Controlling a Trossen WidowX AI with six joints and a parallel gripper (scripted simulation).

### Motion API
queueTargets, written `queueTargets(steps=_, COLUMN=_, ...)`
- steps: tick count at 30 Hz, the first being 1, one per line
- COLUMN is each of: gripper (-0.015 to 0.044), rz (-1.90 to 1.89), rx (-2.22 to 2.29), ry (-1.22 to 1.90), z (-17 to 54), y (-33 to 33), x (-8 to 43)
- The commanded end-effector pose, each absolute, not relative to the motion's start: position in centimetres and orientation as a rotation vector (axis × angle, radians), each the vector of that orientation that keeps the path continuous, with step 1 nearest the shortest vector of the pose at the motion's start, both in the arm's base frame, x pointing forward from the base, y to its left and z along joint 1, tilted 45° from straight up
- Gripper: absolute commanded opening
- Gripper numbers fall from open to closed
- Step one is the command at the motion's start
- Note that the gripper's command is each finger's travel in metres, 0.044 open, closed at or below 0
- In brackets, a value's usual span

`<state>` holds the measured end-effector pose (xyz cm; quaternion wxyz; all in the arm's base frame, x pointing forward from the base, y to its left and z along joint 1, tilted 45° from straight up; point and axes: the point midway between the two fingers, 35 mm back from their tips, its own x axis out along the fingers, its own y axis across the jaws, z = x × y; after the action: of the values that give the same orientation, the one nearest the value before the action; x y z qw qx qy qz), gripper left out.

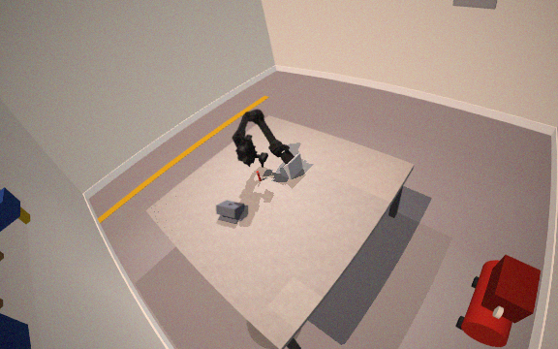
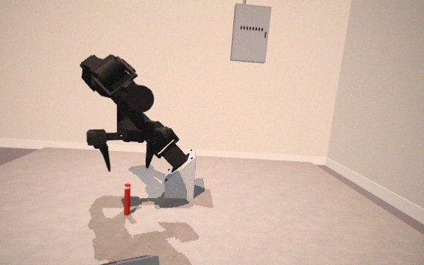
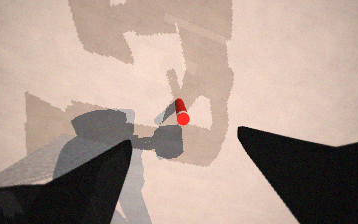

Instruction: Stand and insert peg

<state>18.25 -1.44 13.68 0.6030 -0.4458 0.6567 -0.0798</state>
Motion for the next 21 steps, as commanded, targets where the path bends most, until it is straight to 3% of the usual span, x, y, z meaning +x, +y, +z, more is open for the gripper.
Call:
queueTargets(steps=1, gripper=0.044, rz=-0.198, rx=-1.044, ry=1.514, z=13.8, y=-1.4, x=18.4)
queueTargets(steps=21, gripper=0.044, rz=-0.175, rx=-1.063, ry=1.519, z=11.5, y=-3.5, x=19.0)
